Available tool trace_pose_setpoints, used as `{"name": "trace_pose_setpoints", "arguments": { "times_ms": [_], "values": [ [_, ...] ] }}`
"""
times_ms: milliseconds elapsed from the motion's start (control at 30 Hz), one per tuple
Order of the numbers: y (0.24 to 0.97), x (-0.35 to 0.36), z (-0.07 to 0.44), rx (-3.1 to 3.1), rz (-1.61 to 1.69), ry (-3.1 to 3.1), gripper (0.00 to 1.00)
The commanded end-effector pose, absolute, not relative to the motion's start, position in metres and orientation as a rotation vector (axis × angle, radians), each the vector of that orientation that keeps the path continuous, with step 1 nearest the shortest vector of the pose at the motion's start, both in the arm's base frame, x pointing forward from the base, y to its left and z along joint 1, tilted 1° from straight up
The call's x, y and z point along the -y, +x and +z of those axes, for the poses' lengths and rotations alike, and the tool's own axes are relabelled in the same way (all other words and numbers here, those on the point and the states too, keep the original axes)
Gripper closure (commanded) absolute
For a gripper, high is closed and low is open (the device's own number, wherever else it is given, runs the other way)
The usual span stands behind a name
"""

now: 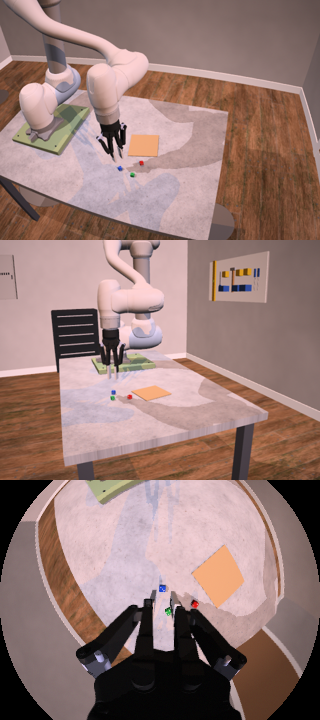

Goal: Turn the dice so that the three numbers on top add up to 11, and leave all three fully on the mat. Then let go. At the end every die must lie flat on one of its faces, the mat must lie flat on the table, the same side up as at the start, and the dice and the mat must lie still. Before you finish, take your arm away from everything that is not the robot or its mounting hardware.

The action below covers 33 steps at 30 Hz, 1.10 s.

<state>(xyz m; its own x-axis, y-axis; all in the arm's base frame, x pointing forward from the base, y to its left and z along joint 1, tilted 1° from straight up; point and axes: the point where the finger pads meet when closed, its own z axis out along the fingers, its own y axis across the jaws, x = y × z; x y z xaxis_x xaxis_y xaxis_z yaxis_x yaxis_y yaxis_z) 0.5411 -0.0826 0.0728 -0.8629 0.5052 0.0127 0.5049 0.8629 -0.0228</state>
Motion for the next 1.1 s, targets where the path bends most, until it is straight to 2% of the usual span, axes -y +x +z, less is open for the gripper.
{"name": "trace_pose_setpoints", "arguments": {
  "times_ms": [0, 1067],
  "values": [
    [0.540, 0.084, 0.068, 3.014, 0.025, -0.817, 0.81],
    [0.539, 0.085, 0.029, 3.014, 0.025, -0.817, 0.81]
  ]
}}
